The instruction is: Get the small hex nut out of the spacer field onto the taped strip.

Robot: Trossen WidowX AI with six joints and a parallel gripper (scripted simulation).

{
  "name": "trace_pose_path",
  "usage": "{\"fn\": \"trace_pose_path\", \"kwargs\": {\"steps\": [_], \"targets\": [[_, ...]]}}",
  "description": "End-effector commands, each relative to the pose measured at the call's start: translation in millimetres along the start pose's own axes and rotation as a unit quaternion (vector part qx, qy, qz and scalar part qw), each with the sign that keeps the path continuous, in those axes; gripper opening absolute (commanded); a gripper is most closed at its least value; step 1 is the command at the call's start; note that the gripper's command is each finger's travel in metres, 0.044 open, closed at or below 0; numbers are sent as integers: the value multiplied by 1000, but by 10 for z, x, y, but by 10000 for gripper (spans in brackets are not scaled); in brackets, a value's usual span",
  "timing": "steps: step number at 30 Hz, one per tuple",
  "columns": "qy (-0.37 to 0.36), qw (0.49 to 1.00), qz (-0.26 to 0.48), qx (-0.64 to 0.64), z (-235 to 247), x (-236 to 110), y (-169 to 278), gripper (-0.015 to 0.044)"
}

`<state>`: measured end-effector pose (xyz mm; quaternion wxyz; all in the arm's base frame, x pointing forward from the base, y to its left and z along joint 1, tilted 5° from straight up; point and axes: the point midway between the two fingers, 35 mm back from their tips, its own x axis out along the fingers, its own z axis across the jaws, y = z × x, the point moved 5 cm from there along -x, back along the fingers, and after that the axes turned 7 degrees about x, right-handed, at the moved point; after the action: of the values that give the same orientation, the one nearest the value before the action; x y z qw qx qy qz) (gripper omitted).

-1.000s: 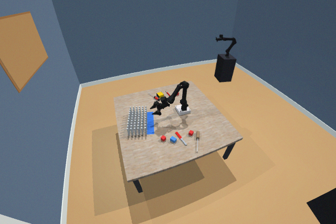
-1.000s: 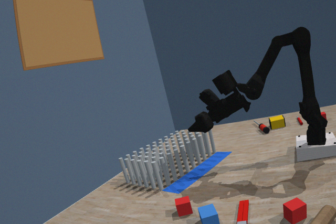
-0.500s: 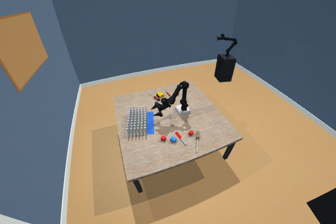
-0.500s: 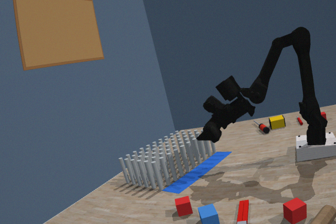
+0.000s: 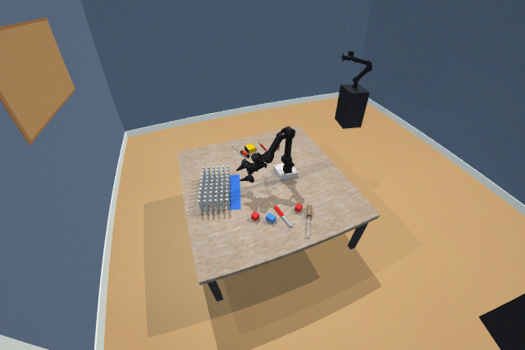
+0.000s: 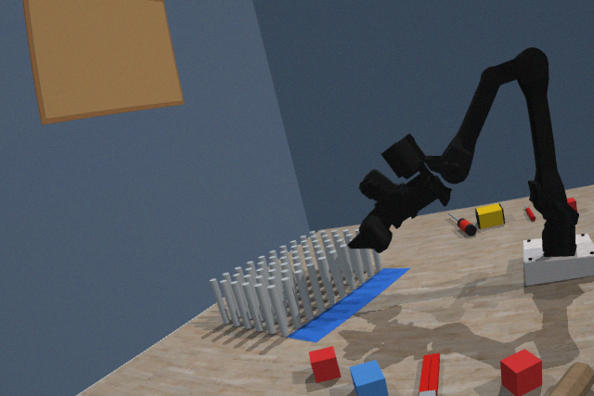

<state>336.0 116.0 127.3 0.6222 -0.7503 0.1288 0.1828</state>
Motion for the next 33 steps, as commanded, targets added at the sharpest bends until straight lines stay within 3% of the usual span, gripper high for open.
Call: {"fn": "trace_pose_path", "kwargs": {"steps": [1,11,15,24,33], "targets": [[2,1000,0,-2,-5,1,3,440],[-2,1000,1,-11,22,-2,3,440],[-73,979,8,-189,554,-111,12,440],[-203,837,-30,-508,1515,-549,156,440],[-297,637,-100,-704,2182,-1154,443,440]]}}
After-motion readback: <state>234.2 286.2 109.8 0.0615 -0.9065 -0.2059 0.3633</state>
